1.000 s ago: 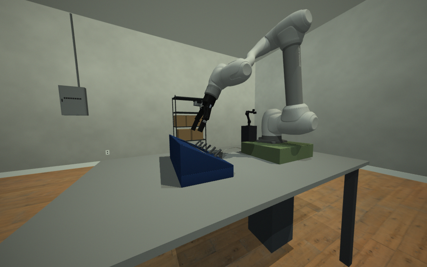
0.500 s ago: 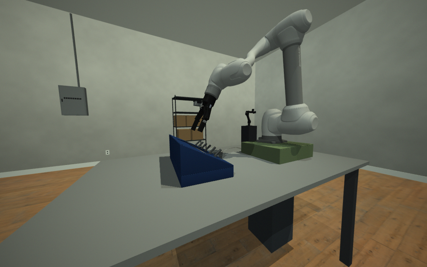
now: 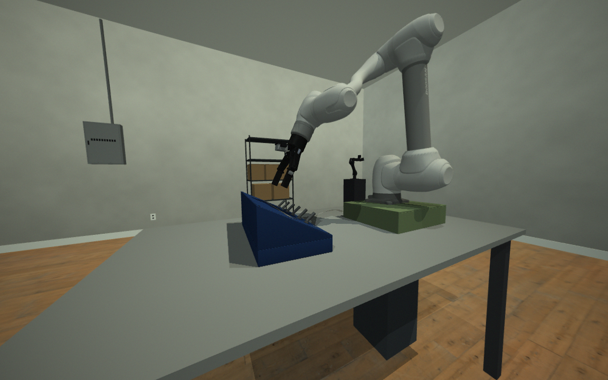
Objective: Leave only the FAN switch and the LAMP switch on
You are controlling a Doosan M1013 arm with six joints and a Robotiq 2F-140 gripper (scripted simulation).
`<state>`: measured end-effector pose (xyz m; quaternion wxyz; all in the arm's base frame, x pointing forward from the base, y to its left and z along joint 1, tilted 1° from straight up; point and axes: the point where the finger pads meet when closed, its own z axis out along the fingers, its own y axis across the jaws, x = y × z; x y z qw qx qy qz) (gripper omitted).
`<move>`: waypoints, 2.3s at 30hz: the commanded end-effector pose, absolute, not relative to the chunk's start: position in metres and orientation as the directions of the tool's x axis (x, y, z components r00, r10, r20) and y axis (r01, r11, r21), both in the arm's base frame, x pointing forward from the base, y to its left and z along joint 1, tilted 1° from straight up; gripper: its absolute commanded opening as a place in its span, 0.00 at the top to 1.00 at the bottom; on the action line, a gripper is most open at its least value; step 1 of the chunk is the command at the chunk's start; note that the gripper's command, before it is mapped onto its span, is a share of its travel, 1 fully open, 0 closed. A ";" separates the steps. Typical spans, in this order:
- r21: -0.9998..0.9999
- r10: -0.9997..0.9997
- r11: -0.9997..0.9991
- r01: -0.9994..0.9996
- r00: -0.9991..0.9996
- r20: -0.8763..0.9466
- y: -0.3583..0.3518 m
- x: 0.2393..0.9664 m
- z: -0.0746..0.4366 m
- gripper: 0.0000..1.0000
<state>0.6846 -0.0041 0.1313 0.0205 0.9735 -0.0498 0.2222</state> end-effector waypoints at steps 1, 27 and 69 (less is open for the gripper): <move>0.017 -0.088 -0.994 -0.106 0.896 0.436 -0.011 0.684 0.132 0.00; 0.017 -0.088 -0.994 -0.106 0.896 0.436 -0.070 0.678 0.133 0.00; 0.017 -0.088 -0.994 -0.106 0.896 0.436 -0.070 0.678 0.133 0.00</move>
